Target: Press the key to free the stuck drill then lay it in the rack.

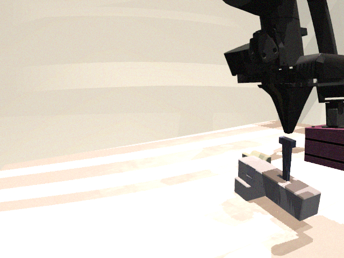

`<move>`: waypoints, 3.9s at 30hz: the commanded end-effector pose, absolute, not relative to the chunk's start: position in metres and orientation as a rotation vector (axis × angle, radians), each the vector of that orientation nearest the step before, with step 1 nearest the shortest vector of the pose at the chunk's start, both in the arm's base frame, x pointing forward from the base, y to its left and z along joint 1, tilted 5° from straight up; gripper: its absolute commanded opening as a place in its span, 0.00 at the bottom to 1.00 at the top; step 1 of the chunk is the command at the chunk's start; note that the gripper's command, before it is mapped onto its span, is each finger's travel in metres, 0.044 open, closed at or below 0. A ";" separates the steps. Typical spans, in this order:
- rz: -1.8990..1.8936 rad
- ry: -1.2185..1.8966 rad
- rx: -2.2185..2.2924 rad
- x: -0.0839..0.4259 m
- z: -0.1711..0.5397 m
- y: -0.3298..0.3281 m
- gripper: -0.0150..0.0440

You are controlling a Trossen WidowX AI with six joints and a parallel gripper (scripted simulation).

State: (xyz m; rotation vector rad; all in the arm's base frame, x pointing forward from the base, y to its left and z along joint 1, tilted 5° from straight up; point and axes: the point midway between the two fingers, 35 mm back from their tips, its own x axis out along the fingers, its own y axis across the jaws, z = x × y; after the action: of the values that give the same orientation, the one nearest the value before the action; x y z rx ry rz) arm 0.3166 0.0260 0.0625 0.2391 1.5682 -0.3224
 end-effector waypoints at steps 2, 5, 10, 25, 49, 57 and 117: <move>-0.336 1.570 0.241 0.316 0.055 0.024 0.25; -0.336 1.570 0.241 0.316 0.052 0.023 0.25; -0.336 1.570 0.241 0.316 0.050 0.024 0.25; -0.336 1.570 0.241 0.316 0.044 0.023 0.25; -0.336 1.570 0.241 0.312 0.036 0.024 0.25; -0.336 1.570 0.241 0.312 0.033 0.024 0.25; 0.030 1.592 -0.122 0.316 0.073 -0.028 1.00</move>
State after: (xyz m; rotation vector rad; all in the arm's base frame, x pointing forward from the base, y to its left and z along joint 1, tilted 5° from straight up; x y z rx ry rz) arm 0.3211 -0.0017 0.0857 0.0436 1.5857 -0.1299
